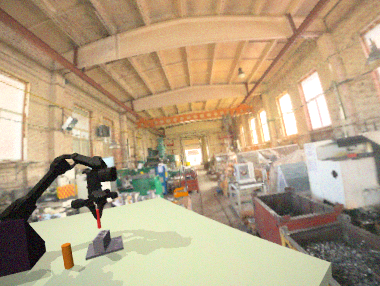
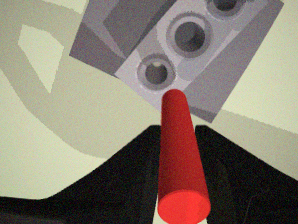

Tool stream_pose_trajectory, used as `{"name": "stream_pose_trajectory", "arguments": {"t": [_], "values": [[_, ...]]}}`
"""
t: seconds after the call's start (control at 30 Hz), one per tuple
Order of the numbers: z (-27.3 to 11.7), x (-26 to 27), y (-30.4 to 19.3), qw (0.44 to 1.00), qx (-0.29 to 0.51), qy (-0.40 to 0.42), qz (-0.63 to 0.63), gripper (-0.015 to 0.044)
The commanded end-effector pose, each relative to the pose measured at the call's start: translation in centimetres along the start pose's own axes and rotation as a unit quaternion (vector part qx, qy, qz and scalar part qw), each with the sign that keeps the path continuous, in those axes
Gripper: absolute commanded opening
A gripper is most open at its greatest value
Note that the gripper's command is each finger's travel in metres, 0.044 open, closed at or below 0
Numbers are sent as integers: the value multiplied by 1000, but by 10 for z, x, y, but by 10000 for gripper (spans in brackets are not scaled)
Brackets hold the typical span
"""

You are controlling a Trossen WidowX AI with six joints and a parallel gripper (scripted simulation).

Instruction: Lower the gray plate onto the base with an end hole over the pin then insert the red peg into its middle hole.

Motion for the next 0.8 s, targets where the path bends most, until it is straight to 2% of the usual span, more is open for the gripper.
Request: {"name": "stream_pose_trajectory", "arguments": {"t": [0.0, 0.23, 0.77], "values": [[0, -3, 12, 1000, -3, 0, -4, 0], [3, -8, 31, 1000, -1, 0, -6, 0], [3, -8, 31, 1000, -1, 0, -6, 0]]}}
Point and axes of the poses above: the point midway between the two fingers, 35 mm back from their tips, its own z axis out along the fingers, its own x axis across the jaws, y = z × x, the point moved 10 cm from there along -z, back along the fingers
